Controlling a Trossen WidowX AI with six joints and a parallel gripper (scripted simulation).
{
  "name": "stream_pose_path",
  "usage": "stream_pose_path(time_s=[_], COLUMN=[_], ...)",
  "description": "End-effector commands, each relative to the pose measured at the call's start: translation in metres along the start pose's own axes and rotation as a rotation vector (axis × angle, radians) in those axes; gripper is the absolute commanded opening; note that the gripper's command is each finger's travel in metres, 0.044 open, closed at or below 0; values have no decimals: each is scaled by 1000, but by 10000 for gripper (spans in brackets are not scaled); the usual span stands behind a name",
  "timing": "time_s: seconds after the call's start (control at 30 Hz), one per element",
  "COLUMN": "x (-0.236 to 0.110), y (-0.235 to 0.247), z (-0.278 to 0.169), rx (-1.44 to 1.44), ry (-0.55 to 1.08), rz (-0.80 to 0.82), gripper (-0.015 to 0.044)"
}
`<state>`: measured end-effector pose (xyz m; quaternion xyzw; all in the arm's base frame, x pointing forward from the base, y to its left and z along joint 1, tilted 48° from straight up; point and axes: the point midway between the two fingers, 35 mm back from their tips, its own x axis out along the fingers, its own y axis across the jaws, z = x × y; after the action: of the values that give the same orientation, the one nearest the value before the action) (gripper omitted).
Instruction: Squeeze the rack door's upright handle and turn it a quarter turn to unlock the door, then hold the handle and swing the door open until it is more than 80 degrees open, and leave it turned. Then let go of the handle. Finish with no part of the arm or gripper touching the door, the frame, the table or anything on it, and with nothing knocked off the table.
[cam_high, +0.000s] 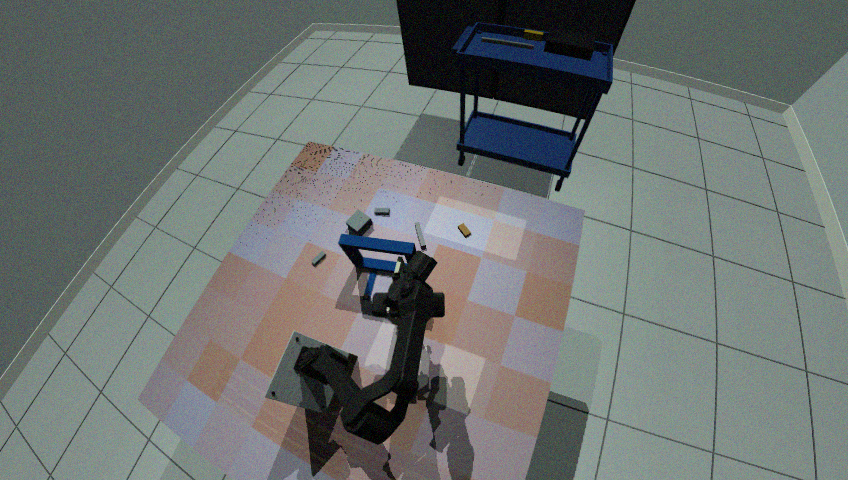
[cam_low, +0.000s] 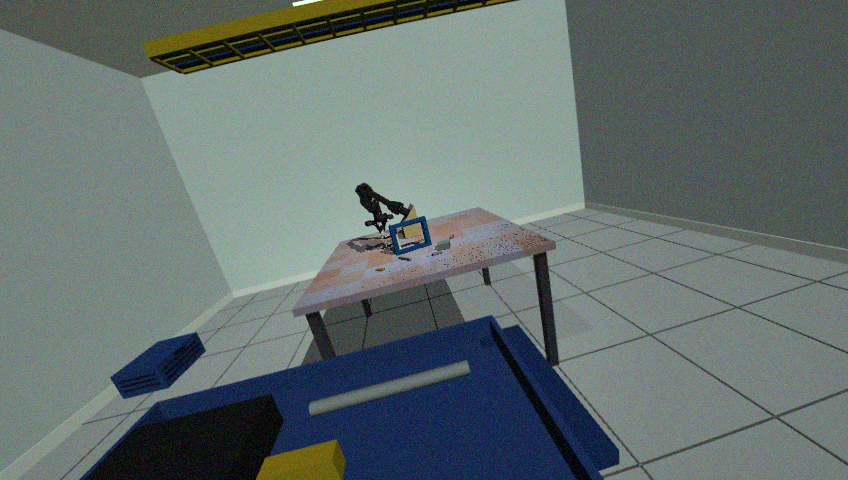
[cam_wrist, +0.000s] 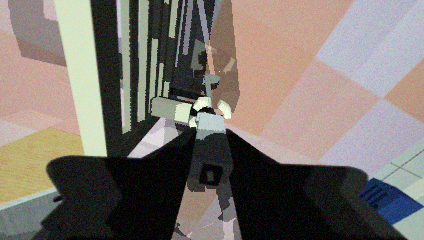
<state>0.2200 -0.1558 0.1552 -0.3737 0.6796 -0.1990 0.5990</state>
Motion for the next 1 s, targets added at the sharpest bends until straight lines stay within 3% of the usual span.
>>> stream_pose_path(time_s=[0.0, 0.07, 0.4, 0.97], x=[0, 0, 0, -21], y=[-1, -1, -1, 0], z=[0, 0, 0, 3], rx=[-8, -8, -8, -7], ry=[-1, -1, -1, -3], rz=[0, 0, 0, 8], gripper=[9, 9, 272, 281])
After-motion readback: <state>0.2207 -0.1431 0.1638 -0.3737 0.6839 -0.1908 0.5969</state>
